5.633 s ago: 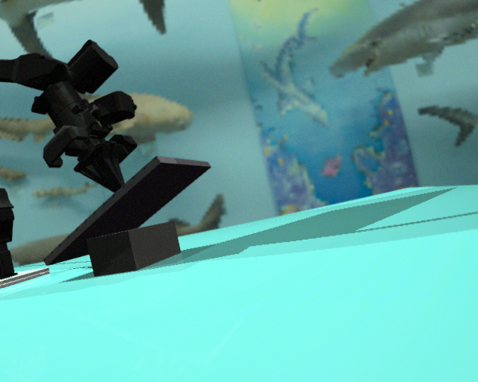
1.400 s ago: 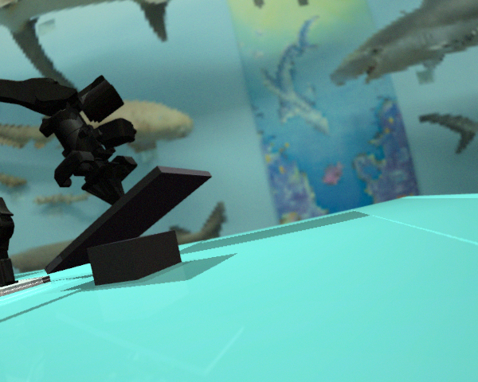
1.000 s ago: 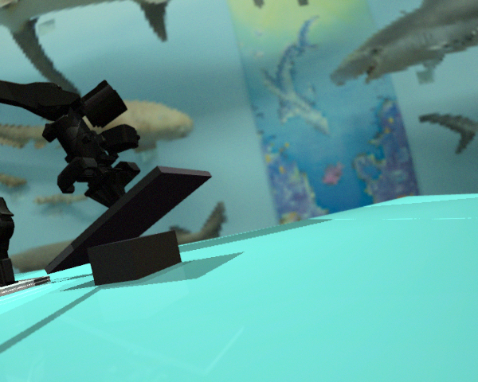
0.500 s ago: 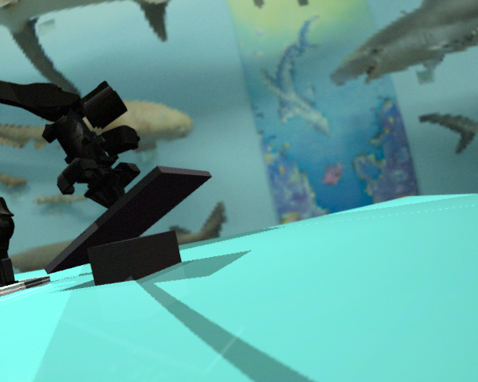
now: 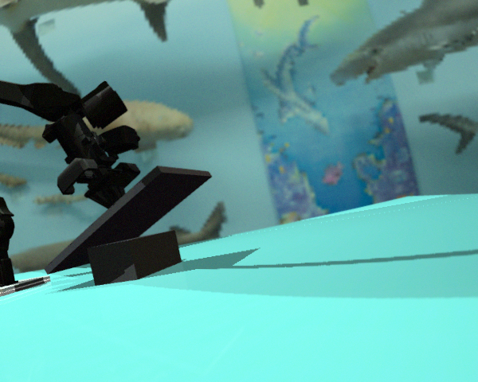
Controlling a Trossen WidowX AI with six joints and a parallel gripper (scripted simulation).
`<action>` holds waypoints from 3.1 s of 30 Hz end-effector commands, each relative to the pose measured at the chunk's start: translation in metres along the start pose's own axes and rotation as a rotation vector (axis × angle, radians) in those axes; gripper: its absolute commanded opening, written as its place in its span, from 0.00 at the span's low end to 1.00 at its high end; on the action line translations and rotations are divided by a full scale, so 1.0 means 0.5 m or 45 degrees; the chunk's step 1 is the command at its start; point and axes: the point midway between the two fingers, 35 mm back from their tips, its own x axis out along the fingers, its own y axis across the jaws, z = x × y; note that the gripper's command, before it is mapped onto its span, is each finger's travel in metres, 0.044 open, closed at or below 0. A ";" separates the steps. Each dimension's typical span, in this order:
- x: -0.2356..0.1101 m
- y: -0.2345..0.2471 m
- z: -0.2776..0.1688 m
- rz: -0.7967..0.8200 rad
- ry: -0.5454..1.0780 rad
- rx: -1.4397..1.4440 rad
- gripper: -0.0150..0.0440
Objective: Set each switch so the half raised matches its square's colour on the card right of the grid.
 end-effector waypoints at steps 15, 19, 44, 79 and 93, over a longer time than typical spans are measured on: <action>0.007 0.000 -0.003 0.002 0.006 -0.006 0.25; 0.008 0.000 -0.003 0.002 0.006 -0.006 0.25; 0.014 0.000 -0.003 0.002 0.006 -0.006 0.25; -0.047 -0.149 0.000 -0.006 0.006 -0.010 0.25; -0.027 -0.149 -0.001 -0.006 0.006 -0.010 0.25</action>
